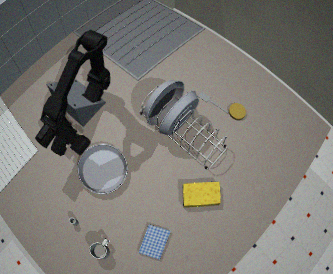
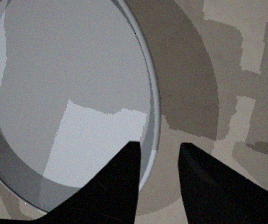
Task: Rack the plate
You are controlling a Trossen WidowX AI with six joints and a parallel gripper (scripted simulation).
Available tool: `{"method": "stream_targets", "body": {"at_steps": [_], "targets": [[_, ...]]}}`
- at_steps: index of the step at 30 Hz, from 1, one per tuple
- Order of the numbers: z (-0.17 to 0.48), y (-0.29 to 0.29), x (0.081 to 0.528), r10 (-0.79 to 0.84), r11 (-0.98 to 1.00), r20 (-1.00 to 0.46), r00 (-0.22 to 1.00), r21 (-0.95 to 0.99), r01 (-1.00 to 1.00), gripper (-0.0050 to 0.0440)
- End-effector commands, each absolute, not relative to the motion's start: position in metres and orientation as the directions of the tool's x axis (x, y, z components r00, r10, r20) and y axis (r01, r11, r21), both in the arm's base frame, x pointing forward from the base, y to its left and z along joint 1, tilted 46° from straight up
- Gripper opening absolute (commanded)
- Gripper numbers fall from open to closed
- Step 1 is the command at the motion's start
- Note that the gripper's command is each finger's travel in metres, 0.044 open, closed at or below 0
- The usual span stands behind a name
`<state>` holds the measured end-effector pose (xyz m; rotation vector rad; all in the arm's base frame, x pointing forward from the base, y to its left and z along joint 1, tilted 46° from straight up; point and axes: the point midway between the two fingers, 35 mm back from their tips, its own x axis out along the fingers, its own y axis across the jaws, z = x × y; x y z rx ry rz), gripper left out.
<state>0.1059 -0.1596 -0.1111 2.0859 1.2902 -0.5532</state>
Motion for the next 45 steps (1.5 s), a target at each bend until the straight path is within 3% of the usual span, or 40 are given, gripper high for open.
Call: {"method": "stream_targets", "body": {"at_steps": [1,45], "targets": [[-0.1119,-0.1583,0.1065,0.642,-0.336,-0.629,0.437,0.281,0.899,0.0079],[-0.1167,-0.1534,0.1099,0.642,-0.336,-0.629,0.437,0.281,0.899,0.0079]]}}
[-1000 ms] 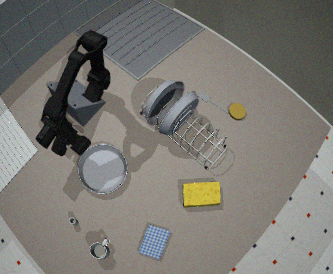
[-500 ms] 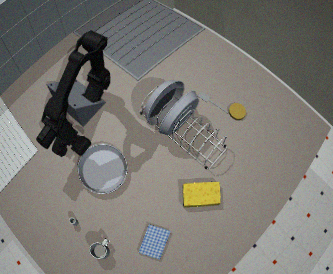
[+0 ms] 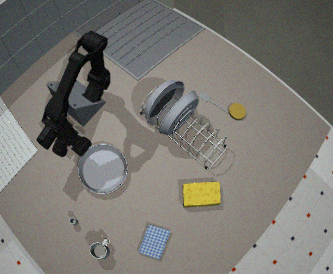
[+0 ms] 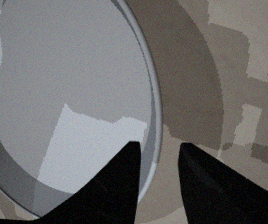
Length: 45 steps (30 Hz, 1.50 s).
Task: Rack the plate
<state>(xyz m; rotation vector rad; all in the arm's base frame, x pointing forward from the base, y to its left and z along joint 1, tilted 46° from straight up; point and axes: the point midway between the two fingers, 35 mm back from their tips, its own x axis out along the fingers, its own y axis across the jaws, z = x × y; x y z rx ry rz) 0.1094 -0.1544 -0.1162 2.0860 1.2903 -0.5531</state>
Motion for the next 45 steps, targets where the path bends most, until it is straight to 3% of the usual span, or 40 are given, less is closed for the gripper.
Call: {"method": "stream_targets", "body": {"at_steps": [1,45], "targets": [[-0.1169,-0.1533,0.1099,0.642,-0.336,-0.629,0.437,0.281,0.899,0.0079],[-0.1219,-0.1482,0.1135,0.642,-0.336,-0.629,0.437,0.281,0.899,0.0079]]}}
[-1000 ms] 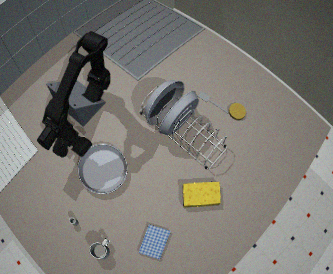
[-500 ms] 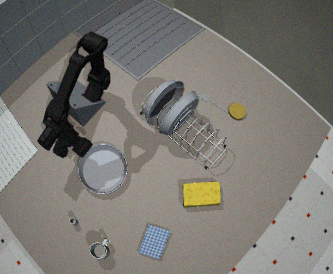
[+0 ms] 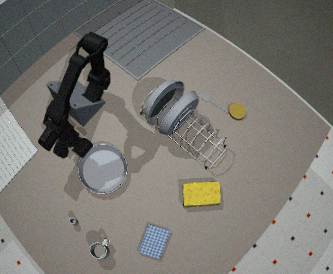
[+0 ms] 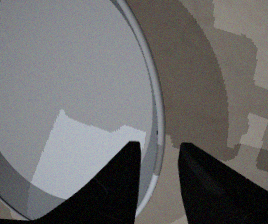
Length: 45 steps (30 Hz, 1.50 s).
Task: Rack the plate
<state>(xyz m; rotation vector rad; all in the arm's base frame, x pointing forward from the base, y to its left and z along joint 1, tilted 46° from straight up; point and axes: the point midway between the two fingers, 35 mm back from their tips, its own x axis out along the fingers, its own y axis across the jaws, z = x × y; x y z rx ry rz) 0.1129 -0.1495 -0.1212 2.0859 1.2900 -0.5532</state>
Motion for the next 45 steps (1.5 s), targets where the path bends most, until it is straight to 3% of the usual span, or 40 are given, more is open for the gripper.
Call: {"method": "stream_targets", "body": {"at_steps": [1,45], "targets": [[-0.1221,-0.1481,0.1136,0.642,-0.336,-0.629,0.437,0.281,0.899,0.0079],[-0.127,-0.1434,0.1169,0.642,-0.336,-0.629,0.437,0.281,0.899,0.0079]]}}
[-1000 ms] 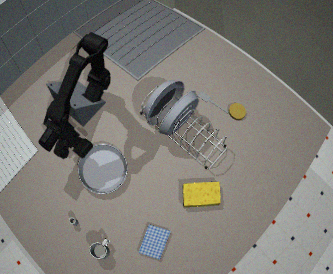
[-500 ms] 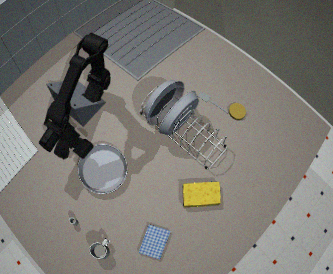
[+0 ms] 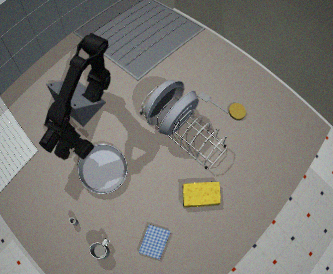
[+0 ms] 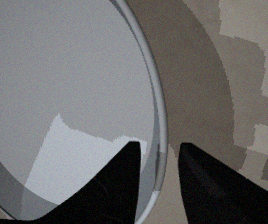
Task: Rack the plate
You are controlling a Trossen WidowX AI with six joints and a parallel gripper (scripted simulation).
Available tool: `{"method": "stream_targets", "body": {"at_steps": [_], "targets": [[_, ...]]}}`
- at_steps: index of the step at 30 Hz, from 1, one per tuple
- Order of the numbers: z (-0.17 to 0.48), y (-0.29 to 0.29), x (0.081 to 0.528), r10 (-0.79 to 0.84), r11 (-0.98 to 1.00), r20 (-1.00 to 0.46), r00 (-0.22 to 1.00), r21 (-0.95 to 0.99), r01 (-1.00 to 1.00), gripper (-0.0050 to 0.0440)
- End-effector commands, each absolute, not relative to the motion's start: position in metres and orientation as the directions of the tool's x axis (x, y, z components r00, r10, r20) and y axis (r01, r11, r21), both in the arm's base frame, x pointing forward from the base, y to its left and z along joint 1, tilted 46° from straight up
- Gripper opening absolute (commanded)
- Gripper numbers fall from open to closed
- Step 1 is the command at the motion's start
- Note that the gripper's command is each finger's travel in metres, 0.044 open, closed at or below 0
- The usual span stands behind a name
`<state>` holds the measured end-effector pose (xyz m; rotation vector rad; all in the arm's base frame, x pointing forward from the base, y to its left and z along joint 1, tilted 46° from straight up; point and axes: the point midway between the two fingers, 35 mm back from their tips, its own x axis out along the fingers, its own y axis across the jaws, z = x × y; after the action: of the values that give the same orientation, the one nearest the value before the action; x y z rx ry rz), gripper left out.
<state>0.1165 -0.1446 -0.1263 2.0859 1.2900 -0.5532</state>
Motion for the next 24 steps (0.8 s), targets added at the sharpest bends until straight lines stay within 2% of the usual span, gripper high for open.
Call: {"method": "stream_targets", "body": {"at_steps": [1,24], "targets": [[-0.1271,-0.1432,0.117,0.642,-0.336,-0.629,0.437,0.281,0.899,0.0079],[-0.1297,-0.1408,0.1188,0.642,-0.336,-0.629,0.437,0.281,0.899,0.0079]]}}
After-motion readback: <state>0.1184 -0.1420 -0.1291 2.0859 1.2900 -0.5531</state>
